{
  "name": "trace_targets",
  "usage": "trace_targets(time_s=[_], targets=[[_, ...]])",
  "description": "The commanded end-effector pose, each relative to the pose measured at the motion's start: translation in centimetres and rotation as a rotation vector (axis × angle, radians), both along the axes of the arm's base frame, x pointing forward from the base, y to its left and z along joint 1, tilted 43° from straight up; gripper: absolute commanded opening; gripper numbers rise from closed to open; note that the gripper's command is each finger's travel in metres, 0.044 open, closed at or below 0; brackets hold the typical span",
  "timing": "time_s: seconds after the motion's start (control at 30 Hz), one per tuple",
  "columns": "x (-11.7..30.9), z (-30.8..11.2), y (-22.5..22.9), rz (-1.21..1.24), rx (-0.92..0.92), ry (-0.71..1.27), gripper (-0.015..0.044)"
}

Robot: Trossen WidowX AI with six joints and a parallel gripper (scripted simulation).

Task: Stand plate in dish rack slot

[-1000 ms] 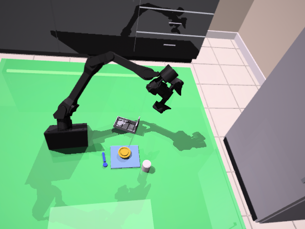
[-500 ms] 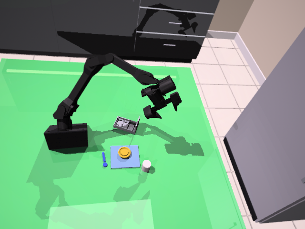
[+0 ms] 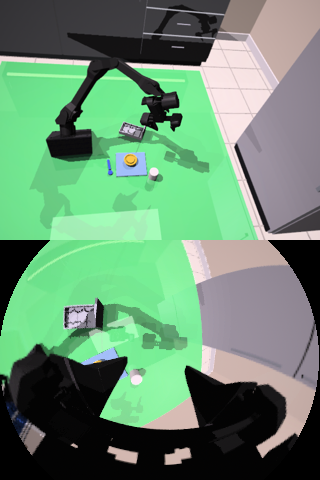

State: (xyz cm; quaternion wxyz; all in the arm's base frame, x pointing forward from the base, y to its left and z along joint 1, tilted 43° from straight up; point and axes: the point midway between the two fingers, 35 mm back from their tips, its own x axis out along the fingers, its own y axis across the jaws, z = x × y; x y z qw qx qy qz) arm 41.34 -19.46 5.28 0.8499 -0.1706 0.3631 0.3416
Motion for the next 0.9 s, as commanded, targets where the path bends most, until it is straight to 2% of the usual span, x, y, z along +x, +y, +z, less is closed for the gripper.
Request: trace_targets(time_s=[0.0,0.87], targets=[[-1.7,-1.0,-0.1,-0.069,0.061,0.101,0.04],[-12.3,-4.2,1.3,-0.494,0.423,0.778,0.04]])
